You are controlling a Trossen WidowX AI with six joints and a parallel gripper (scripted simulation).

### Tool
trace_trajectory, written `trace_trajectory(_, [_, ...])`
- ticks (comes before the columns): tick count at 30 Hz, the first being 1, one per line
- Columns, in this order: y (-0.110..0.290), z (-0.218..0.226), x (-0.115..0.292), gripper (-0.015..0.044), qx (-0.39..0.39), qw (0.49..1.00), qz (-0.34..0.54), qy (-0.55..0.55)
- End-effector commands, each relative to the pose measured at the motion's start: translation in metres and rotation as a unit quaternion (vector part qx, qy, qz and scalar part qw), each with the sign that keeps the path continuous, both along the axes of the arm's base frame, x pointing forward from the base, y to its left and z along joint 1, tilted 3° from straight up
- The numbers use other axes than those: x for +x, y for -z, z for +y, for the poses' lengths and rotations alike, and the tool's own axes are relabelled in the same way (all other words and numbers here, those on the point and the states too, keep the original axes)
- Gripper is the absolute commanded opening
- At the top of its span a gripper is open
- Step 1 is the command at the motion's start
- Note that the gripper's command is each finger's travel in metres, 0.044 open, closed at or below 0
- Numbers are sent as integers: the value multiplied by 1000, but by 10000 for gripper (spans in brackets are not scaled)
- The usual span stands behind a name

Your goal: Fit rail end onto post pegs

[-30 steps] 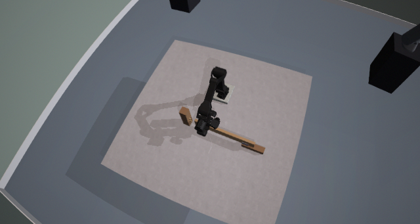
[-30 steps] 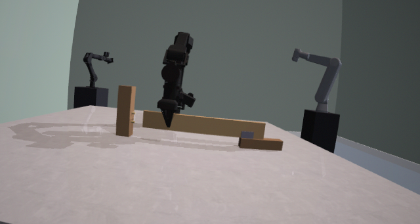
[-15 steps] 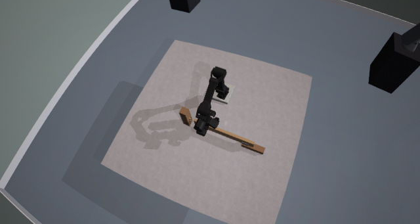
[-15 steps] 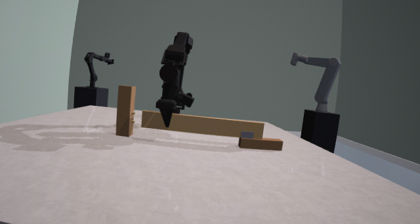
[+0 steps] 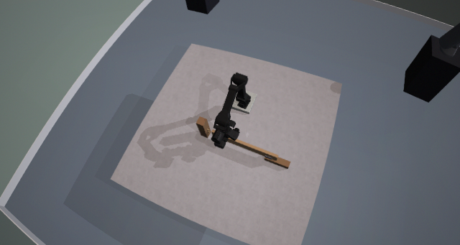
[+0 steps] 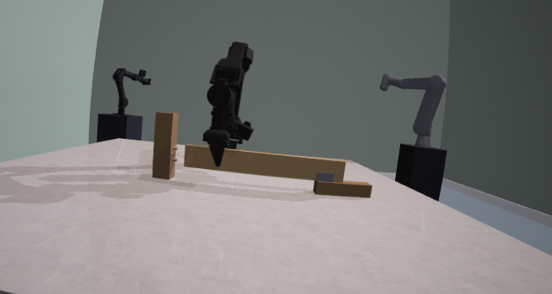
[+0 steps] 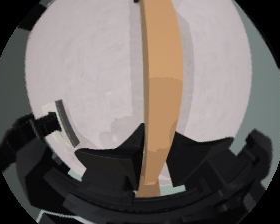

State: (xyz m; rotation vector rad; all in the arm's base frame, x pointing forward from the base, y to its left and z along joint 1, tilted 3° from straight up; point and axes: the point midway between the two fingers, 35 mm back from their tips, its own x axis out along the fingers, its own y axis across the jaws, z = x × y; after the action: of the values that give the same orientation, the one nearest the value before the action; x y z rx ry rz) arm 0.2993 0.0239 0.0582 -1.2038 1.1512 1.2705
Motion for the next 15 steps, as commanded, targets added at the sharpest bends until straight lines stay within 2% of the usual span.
trace_trajectory(1, [-1, -2, 0, 0, 0, 1000, 0, 0])
trace_trajectory(15, [0, -6, 0, 0, 0, 1000, 0, 0])
